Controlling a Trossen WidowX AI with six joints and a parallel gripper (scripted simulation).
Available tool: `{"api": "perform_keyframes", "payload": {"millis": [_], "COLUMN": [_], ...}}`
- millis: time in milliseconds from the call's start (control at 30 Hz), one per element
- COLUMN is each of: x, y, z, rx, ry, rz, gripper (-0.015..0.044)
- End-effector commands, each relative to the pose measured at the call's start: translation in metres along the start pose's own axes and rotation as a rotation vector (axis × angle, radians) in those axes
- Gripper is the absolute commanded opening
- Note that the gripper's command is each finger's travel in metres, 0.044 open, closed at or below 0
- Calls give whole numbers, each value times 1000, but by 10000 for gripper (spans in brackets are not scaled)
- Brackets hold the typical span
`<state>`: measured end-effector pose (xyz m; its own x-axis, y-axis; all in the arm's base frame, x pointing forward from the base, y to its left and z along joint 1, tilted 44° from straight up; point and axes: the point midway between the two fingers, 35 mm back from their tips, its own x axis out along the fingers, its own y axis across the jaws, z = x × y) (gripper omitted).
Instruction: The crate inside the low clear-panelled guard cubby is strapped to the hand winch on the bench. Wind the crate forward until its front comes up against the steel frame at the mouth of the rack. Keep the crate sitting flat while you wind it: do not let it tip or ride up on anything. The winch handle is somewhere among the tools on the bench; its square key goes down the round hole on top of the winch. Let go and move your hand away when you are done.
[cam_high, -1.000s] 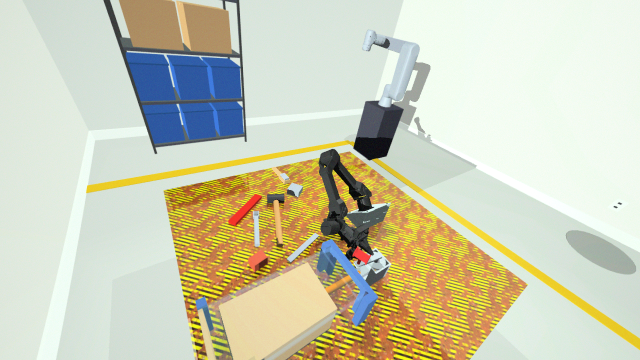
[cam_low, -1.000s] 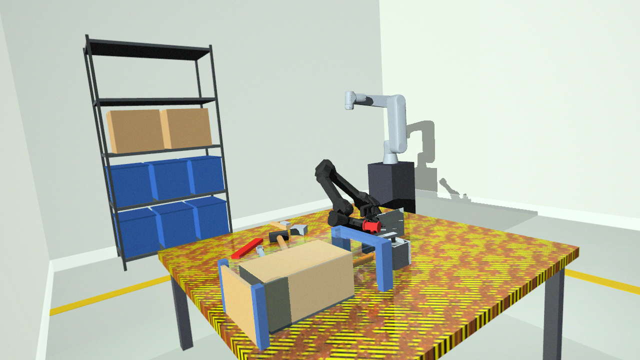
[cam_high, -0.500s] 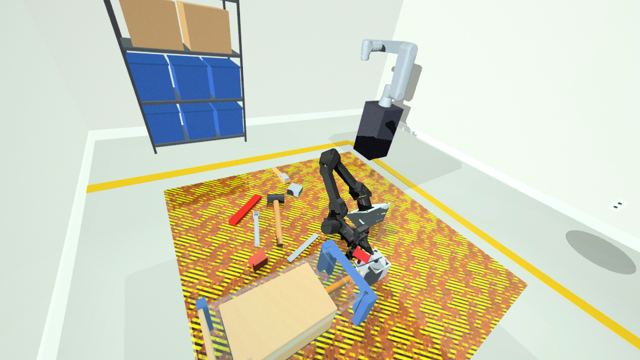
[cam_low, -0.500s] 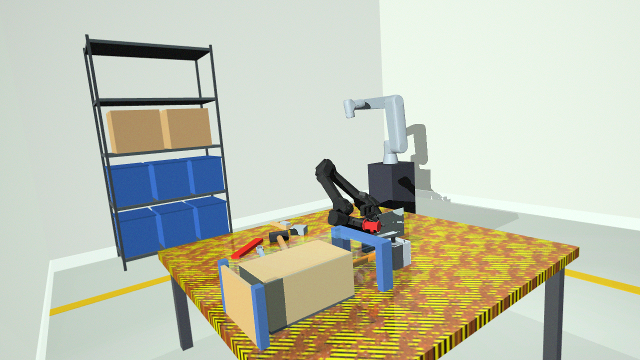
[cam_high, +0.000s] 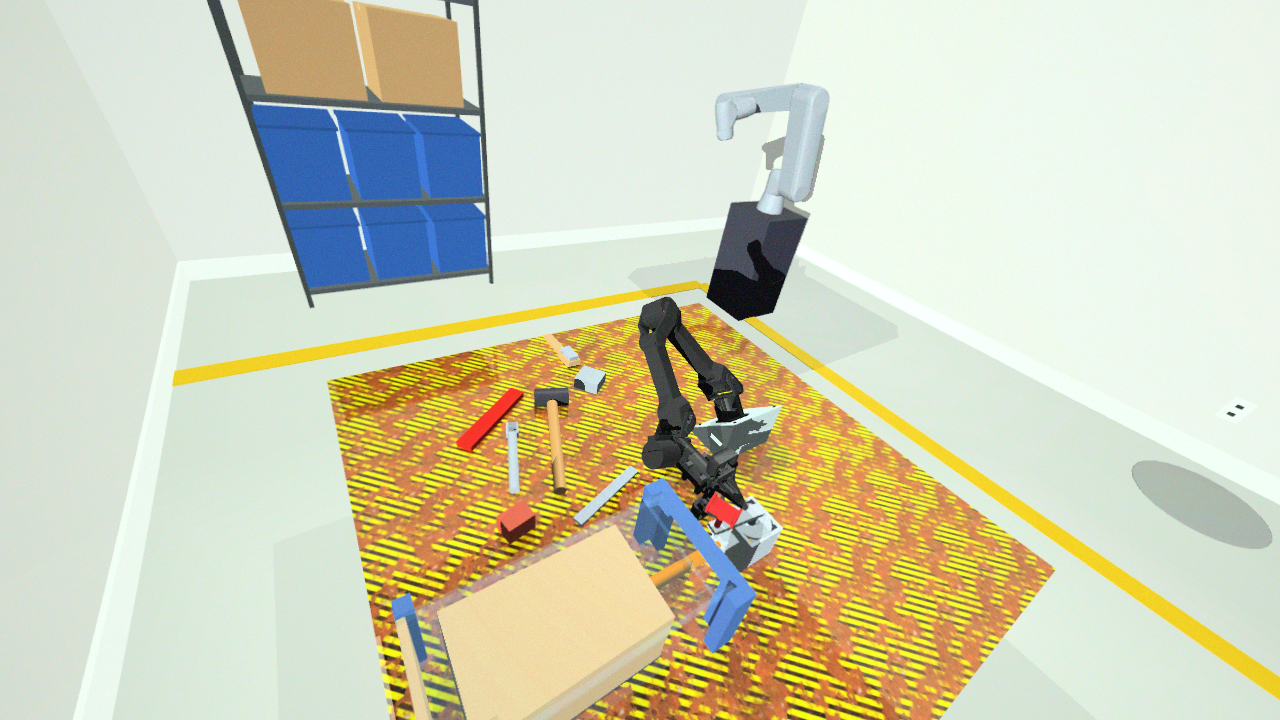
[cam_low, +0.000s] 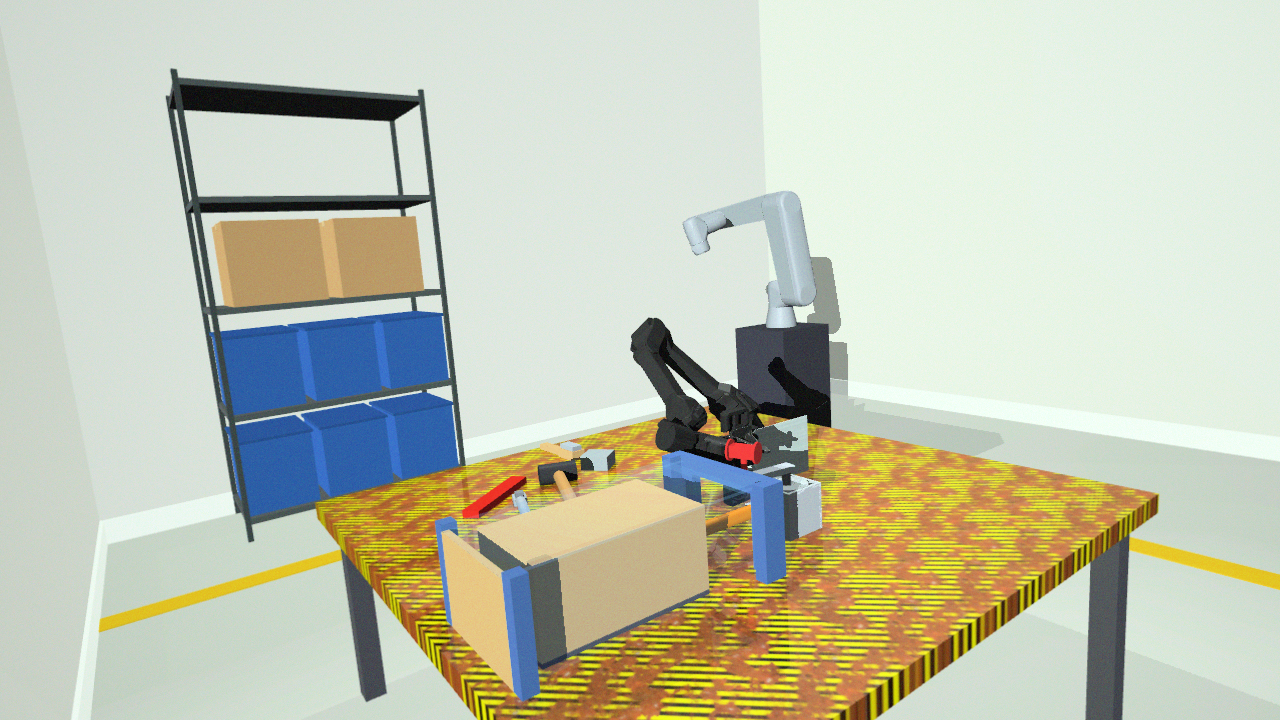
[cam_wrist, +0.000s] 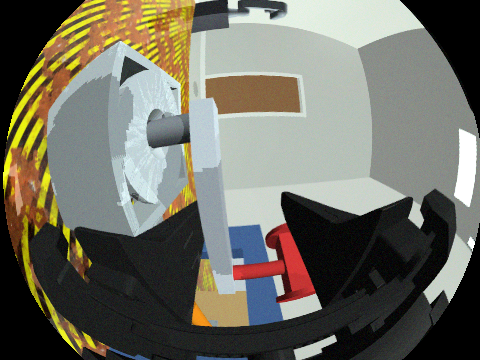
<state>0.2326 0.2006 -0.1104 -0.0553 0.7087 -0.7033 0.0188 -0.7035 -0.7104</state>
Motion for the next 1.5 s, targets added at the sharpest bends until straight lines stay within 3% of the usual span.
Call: {"api": "perform_keyframes", "payload": {"millis": [0,700,833,1033,1467], "x": [0,-3,-32,-107,-109], "y": [-1,5,7,7,7], "z": [0,0,-5,0,1], "rx": [4,7,1,-13,-13], "ry": [-2,0,5,13,14], "rz": [-5,4,15,13,13], "gripper": [240,240,240,240,240]}}
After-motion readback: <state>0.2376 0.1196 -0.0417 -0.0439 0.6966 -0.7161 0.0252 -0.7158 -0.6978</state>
